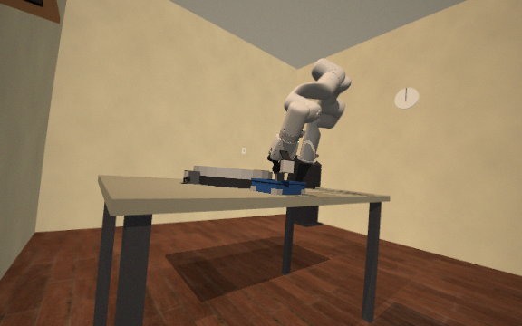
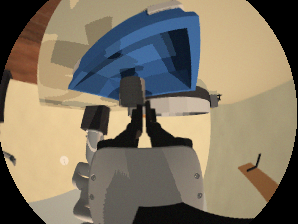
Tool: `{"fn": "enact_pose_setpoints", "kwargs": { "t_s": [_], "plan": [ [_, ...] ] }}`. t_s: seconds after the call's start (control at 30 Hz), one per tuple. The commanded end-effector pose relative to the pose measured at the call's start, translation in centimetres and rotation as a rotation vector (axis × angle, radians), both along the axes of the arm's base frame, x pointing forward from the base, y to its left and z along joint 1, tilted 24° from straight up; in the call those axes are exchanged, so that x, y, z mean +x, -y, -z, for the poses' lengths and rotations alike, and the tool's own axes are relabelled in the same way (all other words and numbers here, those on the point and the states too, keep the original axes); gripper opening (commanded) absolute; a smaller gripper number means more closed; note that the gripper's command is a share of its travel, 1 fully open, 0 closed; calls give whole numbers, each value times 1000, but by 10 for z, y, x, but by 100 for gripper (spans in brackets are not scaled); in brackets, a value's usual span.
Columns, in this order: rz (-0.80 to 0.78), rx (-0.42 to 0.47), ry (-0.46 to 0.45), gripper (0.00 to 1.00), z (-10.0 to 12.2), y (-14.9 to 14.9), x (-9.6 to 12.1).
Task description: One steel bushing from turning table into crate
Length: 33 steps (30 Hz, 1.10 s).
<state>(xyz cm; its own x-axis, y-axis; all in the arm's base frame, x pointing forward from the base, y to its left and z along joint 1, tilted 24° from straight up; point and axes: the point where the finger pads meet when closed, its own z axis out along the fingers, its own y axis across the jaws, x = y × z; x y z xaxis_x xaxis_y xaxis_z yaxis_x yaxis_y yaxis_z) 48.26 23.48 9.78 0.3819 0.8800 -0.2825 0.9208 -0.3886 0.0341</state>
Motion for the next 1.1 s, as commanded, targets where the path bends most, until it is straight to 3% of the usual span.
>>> {"fn": "enact_pose_setpoints", "kwargs": {
  "t_s": [0.0, 0.4, 1.07],
  "plan": [
    [1, 2, 4, 0, 3, -2, 3],
    [1, 2, 4, 0, 22, -9, 7],
    [1, 2, 4, 0, 28, -12, 8]
  ]
}}
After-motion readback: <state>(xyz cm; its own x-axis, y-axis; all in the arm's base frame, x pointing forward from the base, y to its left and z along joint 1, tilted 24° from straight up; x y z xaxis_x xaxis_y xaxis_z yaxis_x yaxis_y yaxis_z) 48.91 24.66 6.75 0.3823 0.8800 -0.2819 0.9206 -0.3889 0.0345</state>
